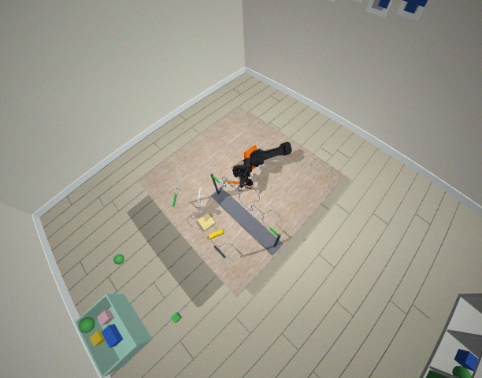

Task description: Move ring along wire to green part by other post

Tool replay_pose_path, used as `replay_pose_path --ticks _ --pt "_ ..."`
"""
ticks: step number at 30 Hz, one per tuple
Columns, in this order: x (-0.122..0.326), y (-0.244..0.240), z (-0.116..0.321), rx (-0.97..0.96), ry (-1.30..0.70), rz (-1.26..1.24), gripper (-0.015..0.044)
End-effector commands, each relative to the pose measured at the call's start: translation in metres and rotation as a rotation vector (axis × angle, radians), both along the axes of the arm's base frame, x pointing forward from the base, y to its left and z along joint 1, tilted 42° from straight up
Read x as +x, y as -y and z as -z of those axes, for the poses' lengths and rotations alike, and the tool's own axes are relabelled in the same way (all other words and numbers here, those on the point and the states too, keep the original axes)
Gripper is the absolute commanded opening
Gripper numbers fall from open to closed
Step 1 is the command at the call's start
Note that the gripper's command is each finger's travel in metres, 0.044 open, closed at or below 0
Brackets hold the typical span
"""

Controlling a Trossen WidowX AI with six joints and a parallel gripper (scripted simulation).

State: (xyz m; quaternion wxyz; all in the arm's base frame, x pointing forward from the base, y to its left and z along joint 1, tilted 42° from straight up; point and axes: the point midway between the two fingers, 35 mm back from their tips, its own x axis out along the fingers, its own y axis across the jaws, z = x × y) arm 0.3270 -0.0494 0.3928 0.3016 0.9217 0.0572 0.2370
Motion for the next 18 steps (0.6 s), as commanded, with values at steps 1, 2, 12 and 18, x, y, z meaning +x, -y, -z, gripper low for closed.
replay_pose_path --ticks 1,2,12,18 --pt "0.001 0.0 0.003 0.047 -0.001 -0.001 -0.015" --pt "0.001 0.0 0.003 0.055 0.0 -0.002 -0.015" --pt "0.002 -0.007 0.006 0.076 0.004 -0.003 -0.015" --pt "0.003 -0.017 0.01 0.034 -0.001 0.0 -0.015"
